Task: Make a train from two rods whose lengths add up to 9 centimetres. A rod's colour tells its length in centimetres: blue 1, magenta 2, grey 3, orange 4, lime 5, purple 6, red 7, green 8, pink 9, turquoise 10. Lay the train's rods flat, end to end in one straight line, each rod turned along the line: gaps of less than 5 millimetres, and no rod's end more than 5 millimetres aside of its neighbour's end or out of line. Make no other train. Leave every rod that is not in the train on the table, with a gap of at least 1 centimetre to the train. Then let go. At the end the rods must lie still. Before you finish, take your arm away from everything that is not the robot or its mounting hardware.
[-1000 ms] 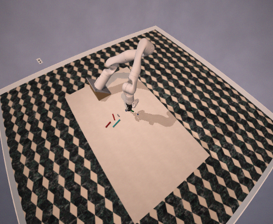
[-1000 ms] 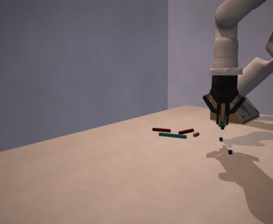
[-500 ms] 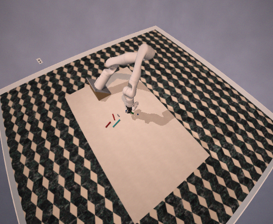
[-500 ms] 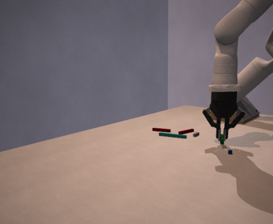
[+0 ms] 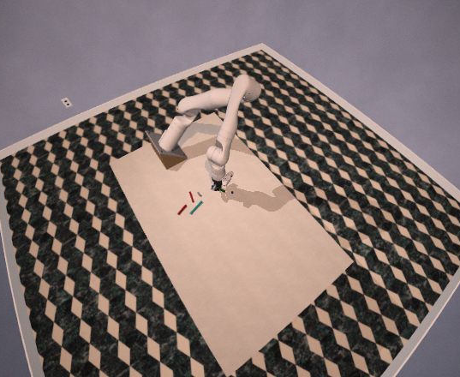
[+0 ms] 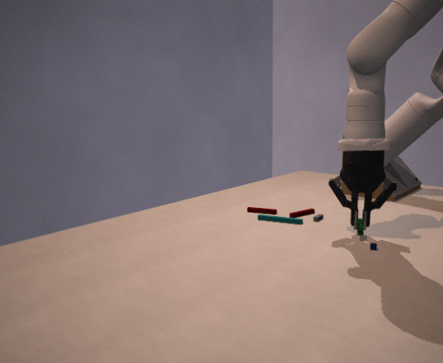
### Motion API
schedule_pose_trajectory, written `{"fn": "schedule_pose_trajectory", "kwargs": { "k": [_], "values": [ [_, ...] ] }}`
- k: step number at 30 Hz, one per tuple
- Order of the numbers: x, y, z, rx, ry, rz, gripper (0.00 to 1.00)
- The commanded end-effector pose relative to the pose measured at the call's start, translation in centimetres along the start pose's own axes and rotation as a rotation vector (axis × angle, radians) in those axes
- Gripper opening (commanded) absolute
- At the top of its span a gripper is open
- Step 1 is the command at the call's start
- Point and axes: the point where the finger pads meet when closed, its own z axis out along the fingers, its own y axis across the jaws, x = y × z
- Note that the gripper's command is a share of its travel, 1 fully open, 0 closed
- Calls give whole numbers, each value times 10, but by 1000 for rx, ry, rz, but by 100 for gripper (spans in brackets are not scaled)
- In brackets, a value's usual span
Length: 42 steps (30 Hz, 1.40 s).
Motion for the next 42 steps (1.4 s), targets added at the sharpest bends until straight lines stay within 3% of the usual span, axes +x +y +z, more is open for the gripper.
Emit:
{"fn": "schedule_pose_trajectory", "kwargs": {
  "k": [1, 27, 42],
  "values": [
    [0, 0, -1, -1, 1, 0, 5],
    [0, 0, 0, -1, 1, 0, 5],
    [0, 0, 10, -1, 1, 0, 5]
  ]
}}
